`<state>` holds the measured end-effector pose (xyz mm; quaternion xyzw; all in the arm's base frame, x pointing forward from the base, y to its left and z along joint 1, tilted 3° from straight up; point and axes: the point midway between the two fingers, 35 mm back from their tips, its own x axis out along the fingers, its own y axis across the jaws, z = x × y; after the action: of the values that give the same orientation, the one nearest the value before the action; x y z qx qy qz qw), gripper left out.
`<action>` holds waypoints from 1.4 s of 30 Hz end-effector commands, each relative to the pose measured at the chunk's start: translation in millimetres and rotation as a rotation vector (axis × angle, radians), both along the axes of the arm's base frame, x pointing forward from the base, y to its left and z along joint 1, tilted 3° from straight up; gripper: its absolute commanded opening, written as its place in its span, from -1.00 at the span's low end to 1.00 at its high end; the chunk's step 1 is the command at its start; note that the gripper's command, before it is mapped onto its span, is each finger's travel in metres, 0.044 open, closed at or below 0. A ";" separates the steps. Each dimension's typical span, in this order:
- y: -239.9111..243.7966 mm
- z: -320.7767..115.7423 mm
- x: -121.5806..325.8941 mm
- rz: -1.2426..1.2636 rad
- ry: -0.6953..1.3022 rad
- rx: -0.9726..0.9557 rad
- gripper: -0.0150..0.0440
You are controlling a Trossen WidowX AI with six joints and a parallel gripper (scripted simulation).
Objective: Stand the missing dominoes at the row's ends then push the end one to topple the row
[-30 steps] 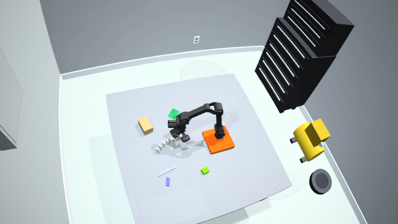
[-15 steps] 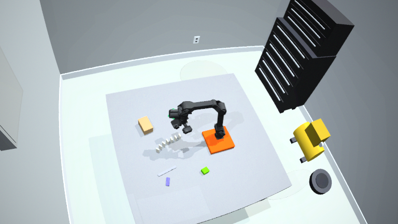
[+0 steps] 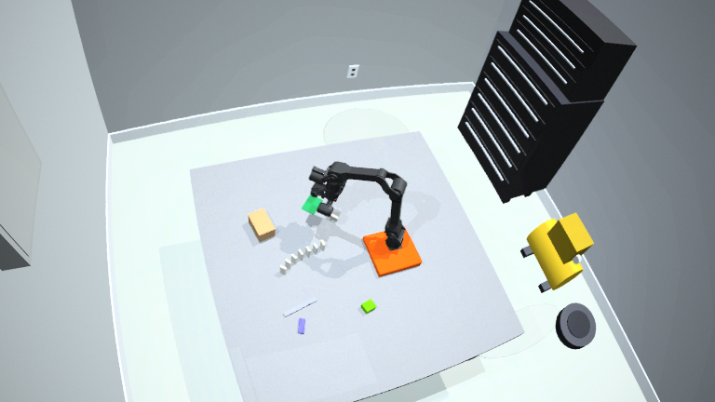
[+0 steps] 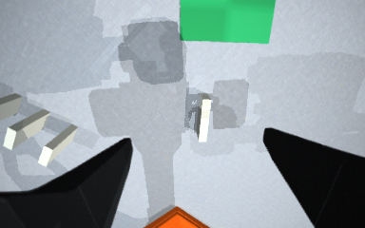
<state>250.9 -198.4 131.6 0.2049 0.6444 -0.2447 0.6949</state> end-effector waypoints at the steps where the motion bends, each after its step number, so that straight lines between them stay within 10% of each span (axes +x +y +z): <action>1: -10.7 -8.0 -8.1 -0.108 -0.015 0.009 1.00; 32: -18.7 -87.9 -7.7 -0.108 -0.014 0.009 1.00; 42: -18.7 -87.9 -7.7 -0.108 -0.014 0.009 0.11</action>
<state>242.8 -217.5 44.4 0.2445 0.6282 -0.2806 0.6832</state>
